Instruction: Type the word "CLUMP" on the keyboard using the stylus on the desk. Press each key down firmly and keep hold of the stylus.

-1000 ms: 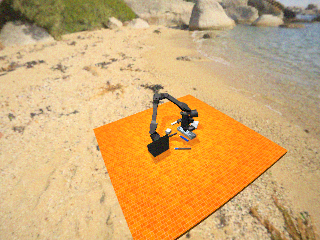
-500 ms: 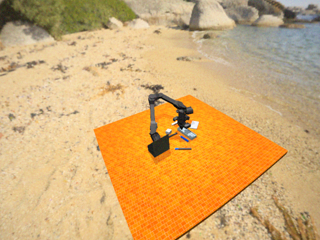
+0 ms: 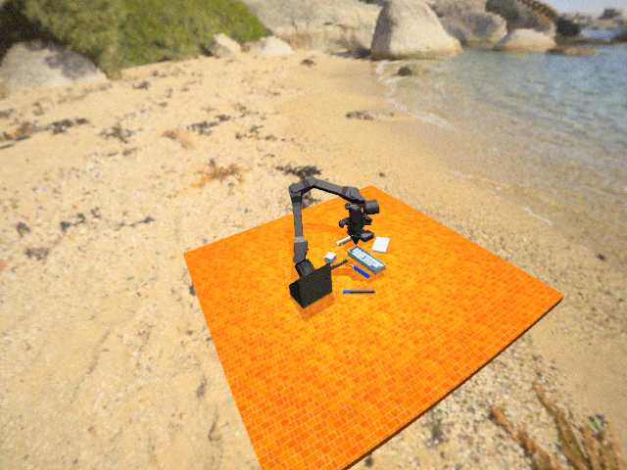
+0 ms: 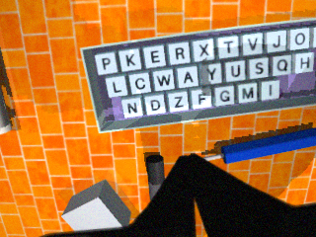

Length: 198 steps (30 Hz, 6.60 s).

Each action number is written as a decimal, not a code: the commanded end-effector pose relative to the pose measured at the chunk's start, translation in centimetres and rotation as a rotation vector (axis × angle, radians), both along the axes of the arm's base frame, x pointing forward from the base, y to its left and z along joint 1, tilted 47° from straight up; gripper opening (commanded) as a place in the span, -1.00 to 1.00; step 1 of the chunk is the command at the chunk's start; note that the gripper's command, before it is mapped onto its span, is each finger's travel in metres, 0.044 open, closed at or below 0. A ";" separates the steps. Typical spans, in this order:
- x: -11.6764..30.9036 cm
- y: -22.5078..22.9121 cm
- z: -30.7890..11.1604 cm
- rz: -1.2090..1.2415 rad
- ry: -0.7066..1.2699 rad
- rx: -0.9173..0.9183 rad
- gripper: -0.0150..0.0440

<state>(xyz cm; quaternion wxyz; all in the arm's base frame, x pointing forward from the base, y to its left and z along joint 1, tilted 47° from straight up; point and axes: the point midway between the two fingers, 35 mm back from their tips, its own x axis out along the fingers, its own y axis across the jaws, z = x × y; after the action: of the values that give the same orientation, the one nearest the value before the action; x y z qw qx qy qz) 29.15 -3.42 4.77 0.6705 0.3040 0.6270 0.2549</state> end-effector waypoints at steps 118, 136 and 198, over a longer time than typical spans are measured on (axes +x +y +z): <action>-4.2 0.1 -11.6 0.834 -1.465 0.282 0.02; -4.1 1.1 -12.5 0.833 -1.465 0.283 0.02; -2.9 0.4 -5.8 1.488 -0.786 0.120 -0.49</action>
<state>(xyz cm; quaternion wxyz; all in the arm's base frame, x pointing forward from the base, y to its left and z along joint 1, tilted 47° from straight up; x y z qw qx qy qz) 25.88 -3.14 -1.56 0.5002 -0.2378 0.3340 0.7627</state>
